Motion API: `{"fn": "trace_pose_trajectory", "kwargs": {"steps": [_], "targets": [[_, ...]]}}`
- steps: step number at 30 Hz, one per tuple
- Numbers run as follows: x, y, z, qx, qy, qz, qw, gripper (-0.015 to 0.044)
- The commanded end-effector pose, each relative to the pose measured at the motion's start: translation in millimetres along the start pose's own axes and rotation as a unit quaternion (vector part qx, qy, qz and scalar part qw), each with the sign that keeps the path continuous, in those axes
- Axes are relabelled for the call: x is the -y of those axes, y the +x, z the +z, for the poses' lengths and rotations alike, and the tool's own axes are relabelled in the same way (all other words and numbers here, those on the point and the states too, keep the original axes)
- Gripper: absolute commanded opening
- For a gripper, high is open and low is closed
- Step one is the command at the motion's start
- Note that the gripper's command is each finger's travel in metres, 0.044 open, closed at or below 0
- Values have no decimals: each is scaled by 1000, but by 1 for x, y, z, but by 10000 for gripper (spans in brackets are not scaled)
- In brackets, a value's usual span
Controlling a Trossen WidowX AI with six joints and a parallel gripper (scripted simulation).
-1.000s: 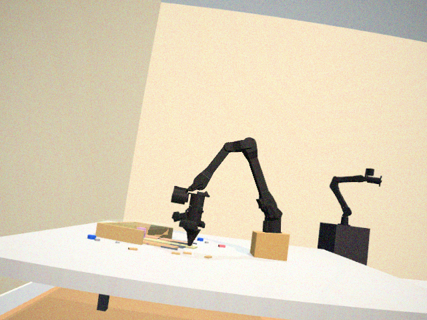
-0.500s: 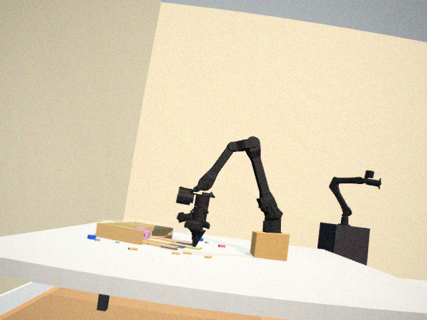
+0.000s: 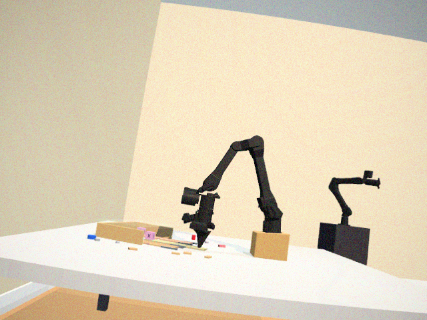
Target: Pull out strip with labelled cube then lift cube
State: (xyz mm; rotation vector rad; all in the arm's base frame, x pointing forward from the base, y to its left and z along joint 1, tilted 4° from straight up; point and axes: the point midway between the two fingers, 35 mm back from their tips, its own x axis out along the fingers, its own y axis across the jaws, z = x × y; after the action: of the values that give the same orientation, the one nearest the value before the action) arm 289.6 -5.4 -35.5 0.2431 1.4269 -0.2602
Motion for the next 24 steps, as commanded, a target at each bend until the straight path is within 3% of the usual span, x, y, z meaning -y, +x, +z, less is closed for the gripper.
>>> {"fn": "trace_pose_trajectory", "kwargs": {"steps": [1,24], "targets": [[1,5,-16,-17,-1,-4,1000,0],[0,4,-46,-19,-1,-4,1000,0]]}}
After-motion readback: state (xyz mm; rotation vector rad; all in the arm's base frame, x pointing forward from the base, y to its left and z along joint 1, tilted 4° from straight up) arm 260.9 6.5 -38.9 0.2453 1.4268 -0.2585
